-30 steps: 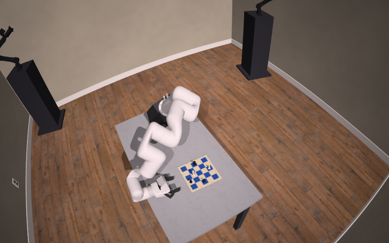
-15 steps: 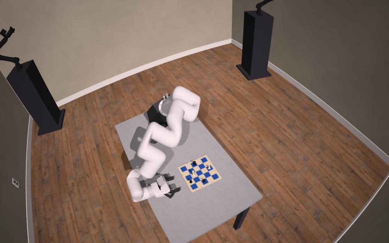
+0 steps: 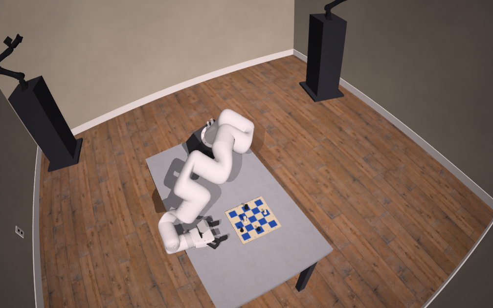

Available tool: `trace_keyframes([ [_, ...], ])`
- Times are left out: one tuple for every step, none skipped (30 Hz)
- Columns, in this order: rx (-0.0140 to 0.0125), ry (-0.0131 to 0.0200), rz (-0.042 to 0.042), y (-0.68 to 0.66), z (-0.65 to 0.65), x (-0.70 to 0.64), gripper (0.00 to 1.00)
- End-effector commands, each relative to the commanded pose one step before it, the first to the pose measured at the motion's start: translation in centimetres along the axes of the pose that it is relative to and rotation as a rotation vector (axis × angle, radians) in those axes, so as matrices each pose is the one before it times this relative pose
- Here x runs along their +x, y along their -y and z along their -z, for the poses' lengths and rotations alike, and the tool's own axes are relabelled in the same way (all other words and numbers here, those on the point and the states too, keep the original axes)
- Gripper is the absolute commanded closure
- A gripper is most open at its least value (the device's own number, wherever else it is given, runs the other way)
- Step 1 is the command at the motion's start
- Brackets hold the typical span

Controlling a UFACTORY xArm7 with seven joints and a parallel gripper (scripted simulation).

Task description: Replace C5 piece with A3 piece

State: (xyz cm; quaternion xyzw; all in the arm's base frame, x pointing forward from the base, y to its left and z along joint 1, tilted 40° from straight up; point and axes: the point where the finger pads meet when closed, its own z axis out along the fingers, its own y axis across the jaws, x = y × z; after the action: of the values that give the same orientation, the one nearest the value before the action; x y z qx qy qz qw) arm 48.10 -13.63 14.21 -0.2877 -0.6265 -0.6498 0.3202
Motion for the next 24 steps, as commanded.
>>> trace_keyframes([
  [-0.00047, 0.00259, 0.00013, -0.067, 0.568, 2.466, 0.0],
  [0.00001, 0.0, 0.0, -0.023, 0.142, 0.656, 0.0],
  [0.0, 0.0, 0.0, -0.021, 0.132, 0.61, 0.0],
  [0.0, 0.0, 0.0, -0.019, 0.118, 0.547, 0.0],
  [0.0, 0.0, 0.0, -0.016, 0.101, 0.469, 0.0],
  [0.0, 0.0, 0.0, -0.013, 0.082, 0.38, 0.0],
  [0.0, 0.0, 0.0, -0.01, 0.062, 0.285, 0.0],
  [0.0, 0.0, 0.0, -0.007, 0.042, 0.192, 0.0],
  [0.0, 0.0, 0.0, -0.004, 0.023, 0.109, 0.0],
  [0.0, 0.0, 0.0, -0.001, 0.009, 0.044, 0.0],
  [0.0, 0.0, 0.0, 0.0, 0.001, 0.007, 0.0],
  [0.0, 0.0, 0.0, 0.0, 0.0, 0.0, 0.0],
  [0.00052, 0.00101, 0.00109, -0.03, -0.03, -0.377, 0.0],
  [0.0, 0.0, 0.0, 0.0, 0.0, 0.0, 0.0],
  [0.0, 0.0, 0.0, 0.0, 0.0, 0.0, 0.0],
  [0.00126, 0.00126, 0.00147, -0.008, -0.019, 0.004, 0.0],
  [0.00325, 0.00324, 0.0038, -0.02, -0.048, 0.01, 0.0],
  [0.00605, 0.00596, 0.00706, -0.037, -0.088, 0.019, 0.0],
  [0.00953, 0.00923, 0.01113, -0.056, -0.134, 0.032, 0.0],
  [0.01362, 0.01285, 0.01591, -0.078, -0.184, 0.049, 0.0],
  [0.01825, 0.01661, 0.02131, -0.1, -0.233, 0.073, 0.0],
  [0.02334, 0.0203, 0.02729, -0.123, -0.276, 0.103, 0.0],
  [0.02339, 0.0259, 0.02781, -0.134, -0.448, 0.104, 0.0],
  [0.02759, 0.02973, 0.03297, -0.134, -0.517, 0.154, 0.0],
])
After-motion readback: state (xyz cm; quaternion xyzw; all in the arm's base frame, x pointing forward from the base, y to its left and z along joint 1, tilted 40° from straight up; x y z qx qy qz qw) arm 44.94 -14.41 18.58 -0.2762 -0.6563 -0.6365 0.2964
